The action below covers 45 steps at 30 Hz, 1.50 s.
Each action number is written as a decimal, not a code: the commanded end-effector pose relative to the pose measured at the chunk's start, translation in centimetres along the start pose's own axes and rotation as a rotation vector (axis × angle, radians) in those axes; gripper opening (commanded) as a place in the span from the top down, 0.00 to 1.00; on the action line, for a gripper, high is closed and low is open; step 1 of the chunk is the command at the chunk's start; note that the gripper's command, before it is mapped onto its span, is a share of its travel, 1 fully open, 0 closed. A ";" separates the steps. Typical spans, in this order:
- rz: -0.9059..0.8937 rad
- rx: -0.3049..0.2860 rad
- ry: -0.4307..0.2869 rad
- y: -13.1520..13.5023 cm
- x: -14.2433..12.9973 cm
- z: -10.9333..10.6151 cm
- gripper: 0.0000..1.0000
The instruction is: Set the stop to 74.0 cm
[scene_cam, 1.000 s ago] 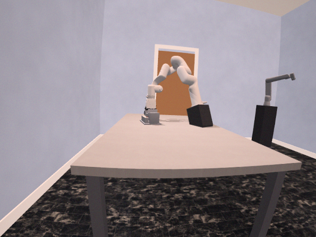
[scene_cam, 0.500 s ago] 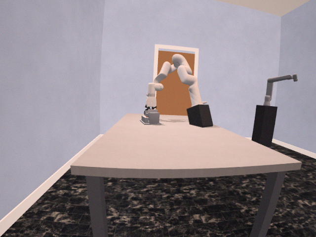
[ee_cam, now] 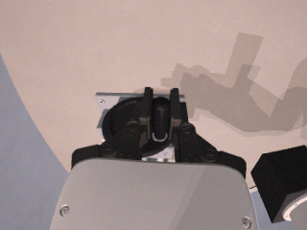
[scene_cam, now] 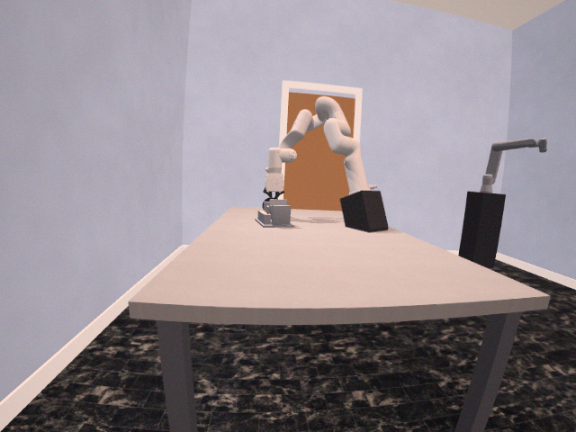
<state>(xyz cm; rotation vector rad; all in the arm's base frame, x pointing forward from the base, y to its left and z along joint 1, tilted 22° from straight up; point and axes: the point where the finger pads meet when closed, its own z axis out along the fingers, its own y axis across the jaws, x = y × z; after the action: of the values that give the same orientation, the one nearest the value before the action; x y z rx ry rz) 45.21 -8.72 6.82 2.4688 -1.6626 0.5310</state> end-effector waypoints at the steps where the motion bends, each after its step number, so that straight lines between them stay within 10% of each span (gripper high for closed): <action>1: -0.003 0.008 0.002 -1.2 0.0 -0.8 0.94; 26: -0.003 0.008 0.002 -5.7 0.0 1.3 0.94; 45: -0.003 0.008 0.002 -4.3 0.0 4.8 0.94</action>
<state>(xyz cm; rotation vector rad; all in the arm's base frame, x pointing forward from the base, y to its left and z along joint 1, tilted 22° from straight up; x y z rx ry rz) 50.13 -8.51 2.62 2.4727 -1.6619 0.5323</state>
